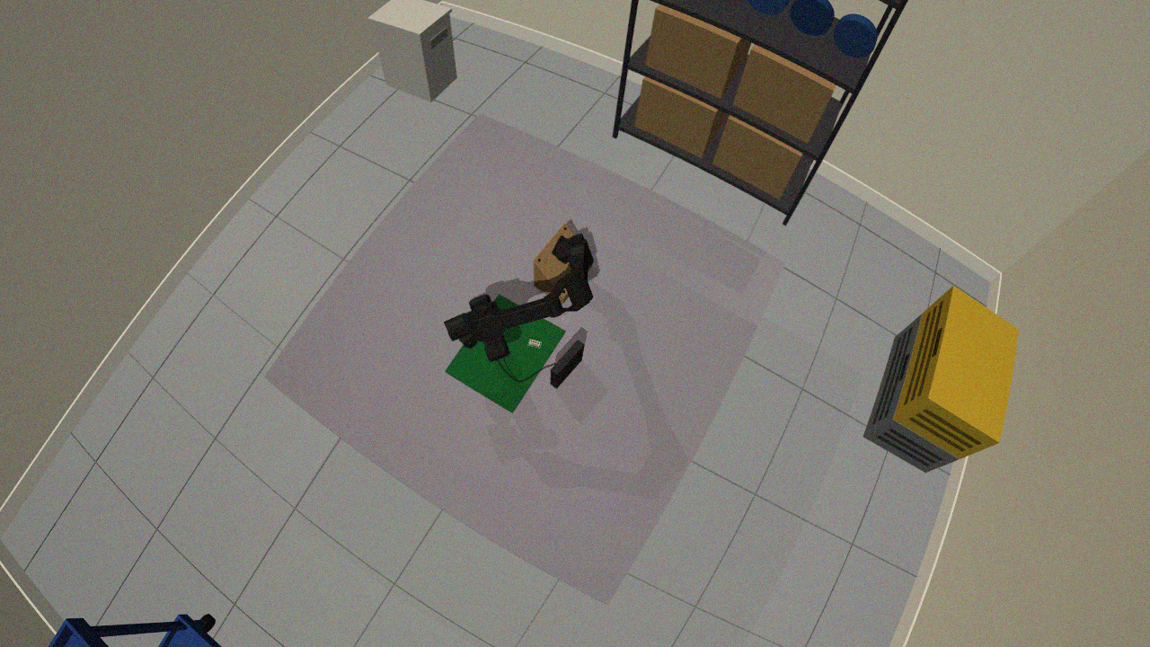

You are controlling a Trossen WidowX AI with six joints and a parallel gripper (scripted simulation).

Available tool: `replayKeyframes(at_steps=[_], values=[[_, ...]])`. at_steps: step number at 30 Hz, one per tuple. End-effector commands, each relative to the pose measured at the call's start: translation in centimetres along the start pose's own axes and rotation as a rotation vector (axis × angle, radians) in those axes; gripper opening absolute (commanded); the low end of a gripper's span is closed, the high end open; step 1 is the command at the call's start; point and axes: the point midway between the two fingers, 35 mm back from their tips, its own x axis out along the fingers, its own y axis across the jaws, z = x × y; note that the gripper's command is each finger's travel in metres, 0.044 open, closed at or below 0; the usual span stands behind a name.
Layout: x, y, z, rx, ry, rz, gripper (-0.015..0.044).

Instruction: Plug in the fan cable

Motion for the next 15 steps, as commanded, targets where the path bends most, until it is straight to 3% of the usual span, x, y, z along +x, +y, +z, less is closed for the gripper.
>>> replayKeyframes(at_steps=[1, 15], values=[[-0.2, 1.0, 0.7, 0.069, -0.015, 0.009, 0.0], [-0.9, 5.0, 2.7, 0.334, -0.06, 0.045, 0.0]])
